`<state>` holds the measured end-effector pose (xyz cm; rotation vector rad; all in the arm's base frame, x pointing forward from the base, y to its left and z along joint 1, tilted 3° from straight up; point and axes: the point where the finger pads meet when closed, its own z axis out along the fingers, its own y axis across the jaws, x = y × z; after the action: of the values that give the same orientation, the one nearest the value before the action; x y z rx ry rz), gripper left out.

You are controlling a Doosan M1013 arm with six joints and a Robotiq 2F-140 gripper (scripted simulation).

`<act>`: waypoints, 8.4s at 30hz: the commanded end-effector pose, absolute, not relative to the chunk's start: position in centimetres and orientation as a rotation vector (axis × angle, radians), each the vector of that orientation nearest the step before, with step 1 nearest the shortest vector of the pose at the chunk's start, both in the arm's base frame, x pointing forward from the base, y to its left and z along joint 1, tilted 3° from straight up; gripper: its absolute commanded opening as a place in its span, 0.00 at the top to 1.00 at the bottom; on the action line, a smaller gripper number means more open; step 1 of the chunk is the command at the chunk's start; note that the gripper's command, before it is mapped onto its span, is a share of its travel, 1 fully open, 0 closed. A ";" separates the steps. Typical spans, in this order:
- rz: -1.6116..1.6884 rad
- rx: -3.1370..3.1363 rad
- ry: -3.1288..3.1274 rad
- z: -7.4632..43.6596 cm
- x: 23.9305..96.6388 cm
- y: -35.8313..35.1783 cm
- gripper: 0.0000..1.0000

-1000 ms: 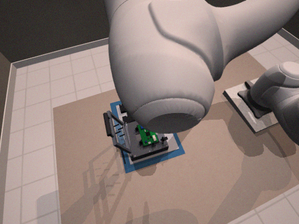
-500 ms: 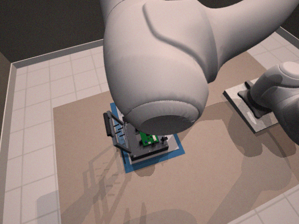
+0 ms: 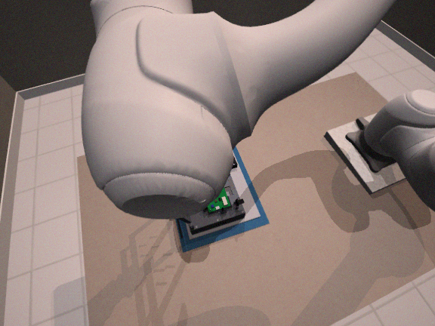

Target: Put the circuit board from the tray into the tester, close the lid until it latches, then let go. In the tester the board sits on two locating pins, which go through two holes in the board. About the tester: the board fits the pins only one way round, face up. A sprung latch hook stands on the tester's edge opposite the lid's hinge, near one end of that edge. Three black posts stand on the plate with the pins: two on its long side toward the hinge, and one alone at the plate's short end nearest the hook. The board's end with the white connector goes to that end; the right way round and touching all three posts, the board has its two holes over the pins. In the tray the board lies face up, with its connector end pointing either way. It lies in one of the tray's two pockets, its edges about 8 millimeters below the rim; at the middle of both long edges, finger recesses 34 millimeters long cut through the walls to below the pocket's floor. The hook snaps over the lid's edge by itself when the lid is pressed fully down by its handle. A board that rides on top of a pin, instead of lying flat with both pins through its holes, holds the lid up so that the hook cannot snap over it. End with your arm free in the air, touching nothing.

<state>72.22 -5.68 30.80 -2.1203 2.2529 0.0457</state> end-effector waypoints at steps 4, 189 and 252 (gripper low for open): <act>0.047 -2.121 2.253 30.9 75.5 -5.9 0.70; 0.047 -2.121 2.253 26.5 80.7 -6.0 0.70; 0.047 -2.121 2.253 26.5 80.7 -6.0 1.00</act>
<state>80.74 -5.97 26.53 -2.1206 2.2533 0.0464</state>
